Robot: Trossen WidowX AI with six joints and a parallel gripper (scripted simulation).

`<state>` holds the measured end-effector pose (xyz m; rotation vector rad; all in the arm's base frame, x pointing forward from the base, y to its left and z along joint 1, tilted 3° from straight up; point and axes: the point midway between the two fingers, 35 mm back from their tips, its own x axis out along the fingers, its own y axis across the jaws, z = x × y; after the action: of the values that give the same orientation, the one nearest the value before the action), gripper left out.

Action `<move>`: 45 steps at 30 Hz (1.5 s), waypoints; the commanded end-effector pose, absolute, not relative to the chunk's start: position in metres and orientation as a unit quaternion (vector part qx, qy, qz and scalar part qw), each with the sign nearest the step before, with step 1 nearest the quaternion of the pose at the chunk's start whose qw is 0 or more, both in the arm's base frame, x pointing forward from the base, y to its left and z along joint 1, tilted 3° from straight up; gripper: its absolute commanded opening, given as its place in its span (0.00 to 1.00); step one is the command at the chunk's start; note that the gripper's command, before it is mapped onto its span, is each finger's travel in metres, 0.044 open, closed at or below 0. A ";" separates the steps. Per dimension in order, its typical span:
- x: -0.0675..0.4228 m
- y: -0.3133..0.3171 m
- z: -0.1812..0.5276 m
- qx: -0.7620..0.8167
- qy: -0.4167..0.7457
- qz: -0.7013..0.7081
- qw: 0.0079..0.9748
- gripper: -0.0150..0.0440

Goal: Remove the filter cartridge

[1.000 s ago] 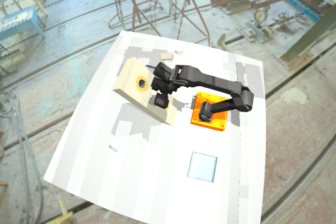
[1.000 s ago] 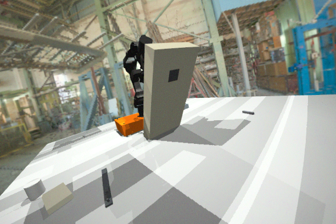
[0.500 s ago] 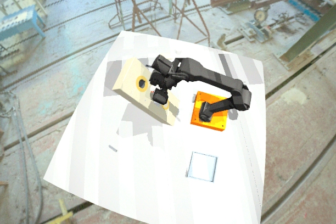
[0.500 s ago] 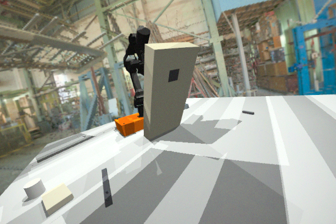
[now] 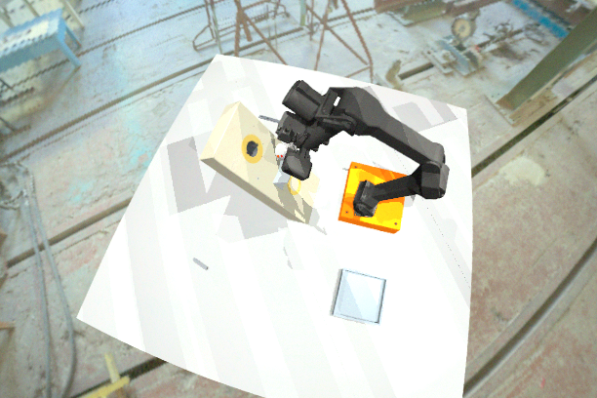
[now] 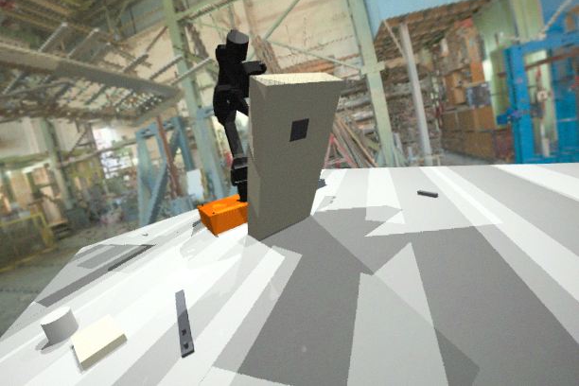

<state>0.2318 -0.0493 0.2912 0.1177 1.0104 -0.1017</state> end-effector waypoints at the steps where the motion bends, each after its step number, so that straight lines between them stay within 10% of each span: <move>1: 0.232 -0.043 0.296 0.055 0.481 -0.048 0.874 0.25; 45: 0.229 0.095 0.279 -0.040 0.478 0.116 0.870 0.25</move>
<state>0.2348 0.0829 0.2785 -0.0463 1.0174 0.1755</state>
